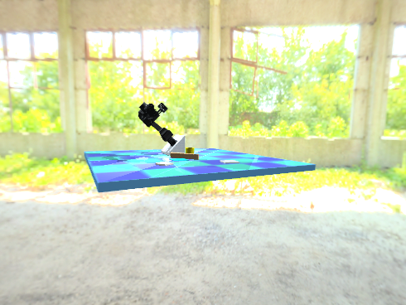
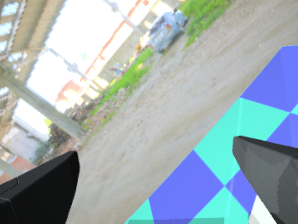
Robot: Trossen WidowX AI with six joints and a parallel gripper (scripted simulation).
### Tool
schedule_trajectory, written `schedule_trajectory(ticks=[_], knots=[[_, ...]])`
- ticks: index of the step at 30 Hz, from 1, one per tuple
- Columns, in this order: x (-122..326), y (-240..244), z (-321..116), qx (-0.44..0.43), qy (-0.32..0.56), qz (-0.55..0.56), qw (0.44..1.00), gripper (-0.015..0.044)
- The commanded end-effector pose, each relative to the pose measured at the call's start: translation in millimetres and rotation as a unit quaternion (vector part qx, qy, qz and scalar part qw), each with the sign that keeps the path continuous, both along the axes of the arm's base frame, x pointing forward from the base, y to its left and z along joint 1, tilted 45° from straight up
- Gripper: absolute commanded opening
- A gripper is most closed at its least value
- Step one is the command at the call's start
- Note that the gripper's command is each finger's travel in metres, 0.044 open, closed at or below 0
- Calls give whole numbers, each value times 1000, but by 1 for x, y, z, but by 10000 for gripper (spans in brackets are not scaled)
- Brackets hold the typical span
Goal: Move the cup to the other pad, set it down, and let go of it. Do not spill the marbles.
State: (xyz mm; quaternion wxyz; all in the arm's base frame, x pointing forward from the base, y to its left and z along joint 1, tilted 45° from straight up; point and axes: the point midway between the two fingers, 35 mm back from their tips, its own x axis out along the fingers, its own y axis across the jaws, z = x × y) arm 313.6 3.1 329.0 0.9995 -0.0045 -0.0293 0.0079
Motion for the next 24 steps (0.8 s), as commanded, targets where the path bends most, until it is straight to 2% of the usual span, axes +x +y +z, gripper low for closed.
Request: schedule_trajectory(ticks=[1, 4, 9, 12, 16, 20, 24], knots=[[1, 1, -2, 4, 4, 1, 1000, 374], [13, 10, -27, 62, 60, 8, 996, 295], [30, 42, -123, 243, 256, -38, 935, 167], [24, 59, -173, 312, 345, -100, 880, 167], [5, 75, -226, 360, 420, -198, 809, 167], [-22, 83, -268, 375, 455, -309, 746, 167], [-54, 84, -301, 362, 446, -437, 692, 167]])
